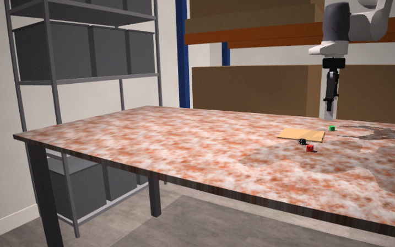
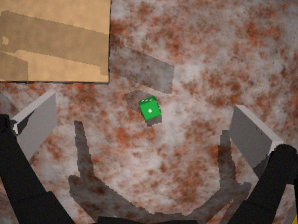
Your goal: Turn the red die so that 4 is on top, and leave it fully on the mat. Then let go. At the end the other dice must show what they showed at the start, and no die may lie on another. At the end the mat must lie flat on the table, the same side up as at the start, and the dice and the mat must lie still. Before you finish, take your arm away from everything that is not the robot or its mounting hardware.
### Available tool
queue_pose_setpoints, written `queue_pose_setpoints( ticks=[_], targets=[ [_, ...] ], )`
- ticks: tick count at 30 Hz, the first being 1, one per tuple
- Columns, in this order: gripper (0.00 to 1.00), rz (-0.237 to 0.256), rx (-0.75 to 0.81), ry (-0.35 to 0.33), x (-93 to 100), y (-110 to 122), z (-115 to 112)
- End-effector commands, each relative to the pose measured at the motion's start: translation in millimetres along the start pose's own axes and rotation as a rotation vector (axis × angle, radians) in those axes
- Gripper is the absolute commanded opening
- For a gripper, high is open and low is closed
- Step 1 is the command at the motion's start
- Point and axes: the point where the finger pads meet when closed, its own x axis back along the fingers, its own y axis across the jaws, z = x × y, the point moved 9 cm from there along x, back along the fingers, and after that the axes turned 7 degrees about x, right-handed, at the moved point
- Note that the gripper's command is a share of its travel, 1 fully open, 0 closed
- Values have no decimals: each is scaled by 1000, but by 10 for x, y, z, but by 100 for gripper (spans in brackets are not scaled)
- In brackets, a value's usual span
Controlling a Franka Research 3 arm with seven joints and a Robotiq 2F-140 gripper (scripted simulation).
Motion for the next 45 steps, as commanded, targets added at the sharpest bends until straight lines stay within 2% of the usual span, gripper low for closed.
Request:
queue_pose_setpoints(
  ticks=[1,8,12,17,23,25,36,40,45],
  targets=[
    [100,2,-4,1,-5,-10,10],
    [100,2,-4,1,-4,-98,50],
    [100,2,-4,1,-4,-255,120],
    [100,2,-4,1,-3,-560,257],
    [100,2,-4,1,-2,-1037,470],
    [100,2,-4,1,-2,-1037,470],
    [100,2,-4,1,0,-1857,837],
    [100,2,-4,1,1,-2022,911],
    [100,2,-4,1,1,-2085,939]
  ],
)
